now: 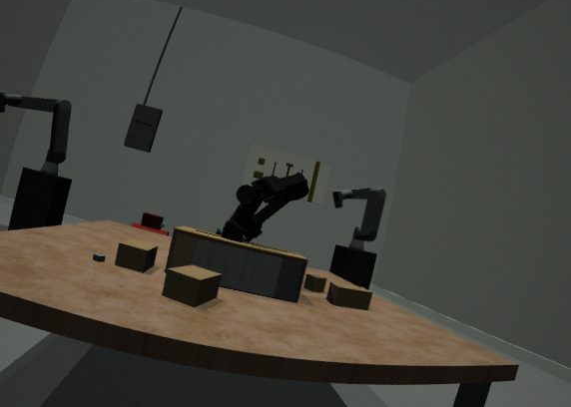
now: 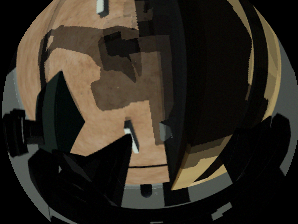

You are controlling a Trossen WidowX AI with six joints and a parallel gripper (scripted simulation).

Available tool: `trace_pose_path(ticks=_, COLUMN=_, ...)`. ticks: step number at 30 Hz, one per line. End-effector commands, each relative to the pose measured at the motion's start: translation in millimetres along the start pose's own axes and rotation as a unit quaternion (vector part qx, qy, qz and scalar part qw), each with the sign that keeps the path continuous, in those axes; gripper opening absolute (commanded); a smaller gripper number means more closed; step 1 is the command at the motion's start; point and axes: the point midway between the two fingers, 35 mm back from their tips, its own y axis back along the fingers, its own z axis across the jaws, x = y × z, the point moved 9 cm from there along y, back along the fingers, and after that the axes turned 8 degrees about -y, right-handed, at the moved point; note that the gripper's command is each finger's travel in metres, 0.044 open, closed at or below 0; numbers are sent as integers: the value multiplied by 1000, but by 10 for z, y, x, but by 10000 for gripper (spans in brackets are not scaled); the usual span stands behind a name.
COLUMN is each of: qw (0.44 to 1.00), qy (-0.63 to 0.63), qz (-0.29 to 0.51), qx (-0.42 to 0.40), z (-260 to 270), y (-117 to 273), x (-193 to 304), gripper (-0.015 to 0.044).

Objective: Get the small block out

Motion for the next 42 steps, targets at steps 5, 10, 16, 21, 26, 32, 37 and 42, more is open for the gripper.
trace_pose_path(ticks=5, qw=1000, qy=-2, qz=1, qx=1, z=-6, y=-7, x=45, gripper=400)
trace_pose_path(ticks=10, qw=1000, qy=-2, qz=1, qx=1, z=-13, y=-23, x=91, gripper=400)
trace_pose_path(ticks=16, qw=1000, qy=-2, qz=1, qx=1, z=-20, y=-44, x=148, gripper=400)
trace_pose_path(ticks=21, qw=1000, qy=-2, qz=1, qx=1, z=-26, y=-60, x=195, gripper=400)
trace_pose_path(ticks=26, qw=1000, qy=-2, qz=1, qx=1, z=-32, y=-77, x=241, gripper=400)
trace_pose_path(ticks=32, qw=1000, qy=-2, qz=1, qx=1, z=-39, y=-97, x=298, gripper=400)
trace_pose_path(ticks=37, qw=1000, qy=-2, qz=1, qx=1, z=-45, y=-114, x=345, gripper=400)
trace_pose_path(ticks=42, qw=1000, qy=-2, qz=2, qx=1, z=-51, y=-131, x=391, gripper=400)
